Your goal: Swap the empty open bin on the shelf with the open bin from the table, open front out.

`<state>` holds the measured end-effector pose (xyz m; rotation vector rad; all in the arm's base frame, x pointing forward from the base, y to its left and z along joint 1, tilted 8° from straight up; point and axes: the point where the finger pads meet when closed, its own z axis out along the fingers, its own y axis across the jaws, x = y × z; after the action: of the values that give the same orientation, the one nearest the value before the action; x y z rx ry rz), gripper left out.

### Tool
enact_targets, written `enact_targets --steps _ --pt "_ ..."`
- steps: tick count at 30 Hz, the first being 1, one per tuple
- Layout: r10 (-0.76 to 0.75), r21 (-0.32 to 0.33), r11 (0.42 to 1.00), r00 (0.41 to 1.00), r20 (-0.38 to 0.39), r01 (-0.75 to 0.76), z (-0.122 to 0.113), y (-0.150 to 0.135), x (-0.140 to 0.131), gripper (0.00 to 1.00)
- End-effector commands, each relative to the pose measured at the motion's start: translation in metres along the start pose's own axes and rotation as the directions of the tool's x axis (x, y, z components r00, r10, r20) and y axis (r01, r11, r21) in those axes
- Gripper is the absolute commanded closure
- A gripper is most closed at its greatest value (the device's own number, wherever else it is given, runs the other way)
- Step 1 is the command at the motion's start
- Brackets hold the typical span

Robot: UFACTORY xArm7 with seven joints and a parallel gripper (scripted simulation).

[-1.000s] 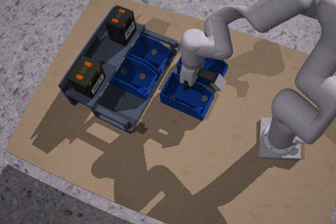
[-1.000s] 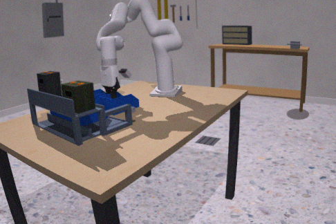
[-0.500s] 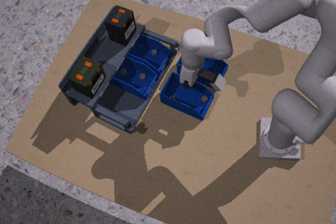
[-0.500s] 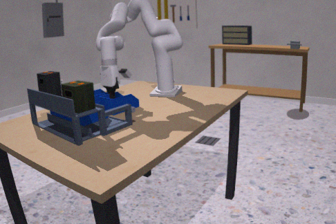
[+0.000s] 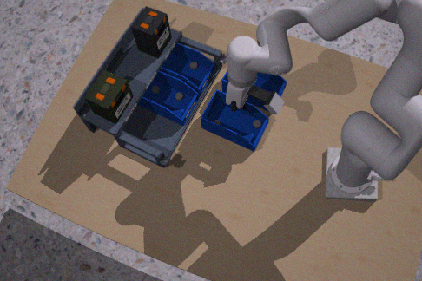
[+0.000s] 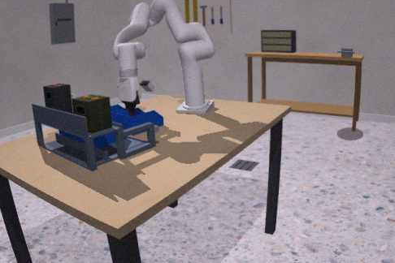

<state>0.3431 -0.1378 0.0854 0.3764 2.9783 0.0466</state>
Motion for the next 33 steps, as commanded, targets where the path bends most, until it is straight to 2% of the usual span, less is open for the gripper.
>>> enact_targets --steps 1,13,22,33 --pt "0.000 0.001 1.000 1.000 0.003 0.000 -0.001 0.000 -0.001 1.00" --pt "0.000 0.000 1.000 1.000 0.003 0.000 -0.002 0.000 -0.001 1.00" --pt "0.000 0.001 1.000 1.000 0.003 0.000 -0.024 0.000 -0.001 1.00" --pt "0.000 0.001 1.000 1.000 0.003 0.000 -0.028 0.000 -0.001 1.00"
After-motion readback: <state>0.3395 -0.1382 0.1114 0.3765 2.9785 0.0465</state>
